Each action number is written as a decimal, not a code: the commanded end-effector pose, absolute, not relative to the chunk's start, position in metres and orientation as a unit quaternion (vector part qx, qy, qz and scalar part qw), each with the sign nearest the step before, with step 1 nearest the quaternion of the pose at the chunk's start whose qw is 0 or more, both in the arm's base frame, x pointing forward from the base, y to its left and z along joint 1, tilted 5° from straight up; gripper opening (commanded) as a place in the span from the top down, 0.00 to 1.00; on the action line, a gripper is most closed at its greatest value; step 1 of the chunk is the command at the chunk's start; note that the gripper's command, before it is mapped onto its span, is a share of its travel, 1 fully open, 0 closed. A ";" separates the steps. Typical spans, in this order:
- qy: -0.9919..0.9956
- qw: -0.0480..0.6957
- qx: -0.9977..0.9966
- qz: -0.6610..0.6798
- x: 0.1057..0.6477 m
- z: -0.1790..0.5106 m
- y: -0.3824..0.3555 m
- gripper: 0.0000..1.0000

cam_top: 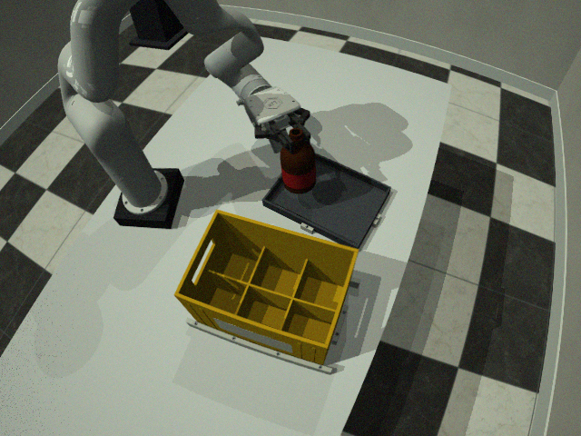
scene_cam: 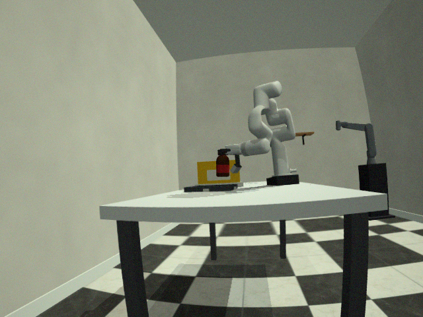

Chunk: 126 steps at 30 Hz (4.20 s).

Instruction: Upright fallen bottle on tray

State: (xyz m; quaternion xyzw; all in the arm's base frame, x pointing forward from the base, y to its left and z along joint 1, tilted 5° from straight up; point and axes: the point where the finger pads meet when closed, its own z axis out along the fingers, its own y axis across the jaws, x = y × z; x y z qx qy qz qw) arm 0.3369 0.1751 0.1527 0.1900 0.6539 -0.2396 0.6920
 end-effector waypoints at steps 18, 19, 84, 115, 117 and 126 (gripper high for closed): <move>0.654 0.692 0.191 -0.239 0.337 0.147 0.175 1.00; 0.654 0.692 0.191 -0.239 0.337 0.146 0.175 1.00; 0.654 0.692 0.191 -0.239 0.339 0.091 0.171 1.00; 0.654 0.692 0.191 -0.239 0.339 0.090 0.170 0.00; 0.654 0.692 0.191 -0.239 0.339 0.090 0.170 0.00; 0.654 0.692 0.191 -0.239 0.339 0.090 0.170 0.00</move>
